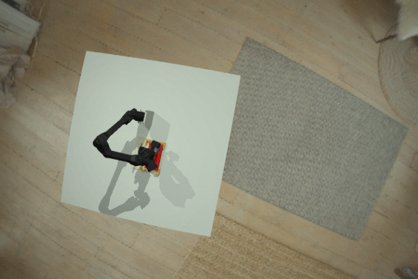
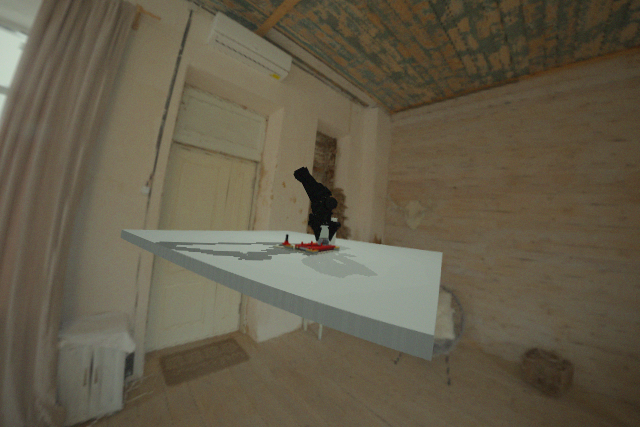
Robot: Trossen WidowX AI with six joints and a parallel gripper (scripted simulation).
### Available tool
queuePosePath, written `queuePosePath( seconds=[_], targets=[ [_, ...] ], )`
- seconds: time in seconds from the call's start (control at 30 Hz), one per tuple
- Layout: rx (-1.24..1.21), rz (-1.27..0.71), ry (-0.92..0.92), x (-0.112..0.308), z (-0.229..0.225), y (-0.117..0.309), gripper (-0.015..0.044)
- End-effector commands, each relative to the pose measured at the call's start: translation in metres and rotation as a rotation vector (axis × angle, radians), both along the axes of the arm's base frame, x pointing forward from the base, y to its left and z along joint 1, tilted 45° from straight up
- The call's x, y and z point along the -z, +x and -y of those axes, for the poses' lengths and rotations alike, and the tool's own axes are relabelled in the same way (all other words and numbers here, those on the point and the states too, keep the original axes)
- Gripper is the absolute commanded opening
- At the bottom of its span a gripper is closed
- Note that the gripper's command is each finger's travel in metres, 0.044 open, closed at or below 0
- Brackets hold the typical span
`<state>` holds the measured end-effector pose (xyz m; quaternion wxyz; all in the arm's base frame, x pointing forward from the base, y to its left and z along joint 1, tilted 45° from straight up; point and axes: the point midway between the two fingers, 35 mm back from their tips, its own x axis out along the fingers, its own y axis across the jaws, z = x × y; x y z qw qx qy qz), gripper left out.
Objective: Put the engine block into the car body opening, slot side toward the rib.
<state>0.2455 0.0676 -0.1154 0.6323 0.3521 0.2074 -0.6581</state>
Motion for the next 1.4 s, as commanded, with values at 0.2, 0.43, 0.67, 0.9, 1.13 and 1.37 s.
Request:
queuePosePath(
  seconds=[0.2, 0.43, 0.67, 0.9, 1.13, 1.37],
  targets=[
    [-0.004, -0.007, -0.010, 0.005, 0.008, -0.002, 0.0309],
    [-0.004, -0.007, -0.010, 0.005, 0.008, -0.002, 0.0184],
    [-0.004, -0.007, -0.009, 0.004, 0.006, -0.002, 0.0078],
    [-0.005, -0.008, -0.006, -0.008, -0.010, 0.001, 0.0000],
    [-0.005, -0.008, -0.003, -0.021, -0.026, 0.003, 0.0000],
    [-0.010, -0.012, 0.000, -0.036, -0.042, 0.004, 0.0000]
  ],
)
